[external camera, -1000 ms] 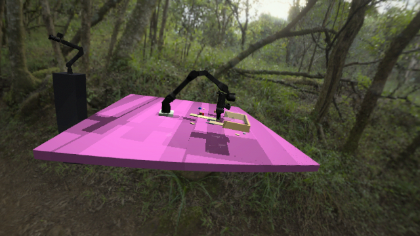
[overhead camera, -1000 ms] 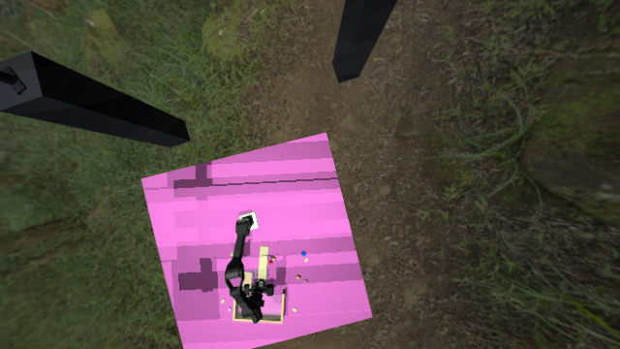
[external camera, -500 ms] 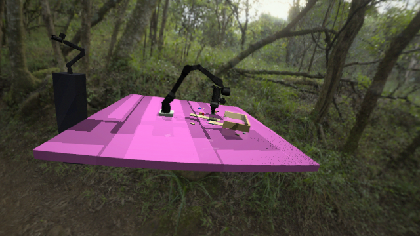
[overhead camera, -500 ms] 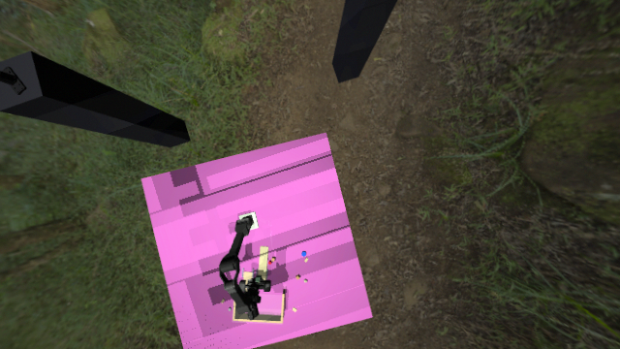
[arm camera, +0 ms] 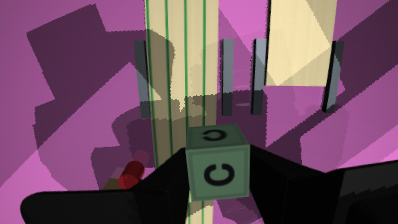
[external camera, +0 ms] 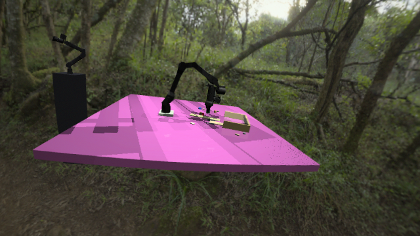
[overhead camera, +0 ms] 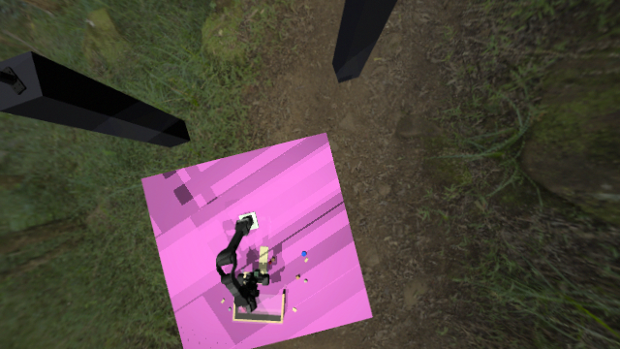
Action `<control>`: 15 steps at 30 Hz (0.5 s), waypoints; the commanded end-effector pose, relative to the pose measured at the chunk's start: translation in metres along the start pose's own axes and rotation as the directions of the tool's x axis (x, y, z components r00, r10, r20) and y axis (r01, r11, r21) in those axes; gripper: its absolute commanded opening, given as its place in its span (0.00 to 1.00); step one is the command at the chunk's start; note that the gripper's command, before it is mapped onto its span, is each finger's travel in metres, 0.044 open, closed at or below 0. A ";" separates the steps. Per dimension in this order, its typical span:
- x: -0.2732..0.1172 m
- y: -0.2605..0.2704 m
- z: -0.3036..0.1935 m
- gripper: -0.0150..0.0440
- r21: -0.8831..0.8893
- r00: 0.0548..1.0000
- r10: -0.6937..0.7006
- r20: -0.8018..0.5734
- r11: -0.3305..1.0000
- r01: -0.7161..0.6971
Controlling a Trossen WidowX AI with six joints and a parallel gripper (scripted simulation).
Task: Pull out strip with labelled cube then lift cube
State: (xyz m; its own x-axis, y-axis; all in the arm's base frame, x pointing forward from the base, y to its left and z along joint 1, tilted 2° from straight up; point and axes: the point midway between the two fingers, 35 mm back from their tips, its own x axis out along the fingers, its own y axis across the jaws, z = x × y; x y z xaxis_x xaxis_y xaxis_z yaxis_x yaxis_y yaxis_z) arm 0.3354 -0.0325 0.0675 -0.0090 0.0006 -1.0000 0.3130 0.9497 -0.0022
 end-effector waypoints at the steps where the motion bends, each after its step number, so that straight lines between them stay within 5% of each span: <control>1: 0.000 -0.004 -0.014 0.25 0.000 1.000 -0.003 0.003 1.000 0.003; 15: -0.032 -0.007 -0.029 0.25 0.000 1.000 -0.003 0.002 1.000 0.003</control>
State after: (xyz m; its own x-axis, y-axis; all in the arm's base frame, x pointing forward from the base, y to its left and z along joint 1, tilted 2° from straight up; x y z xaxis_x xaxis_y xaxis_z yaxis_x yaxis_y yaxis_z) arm 0.3047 -0.0293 0.0829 -0.0230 0.0019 -0.9997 0.3125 0.9499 -0.0054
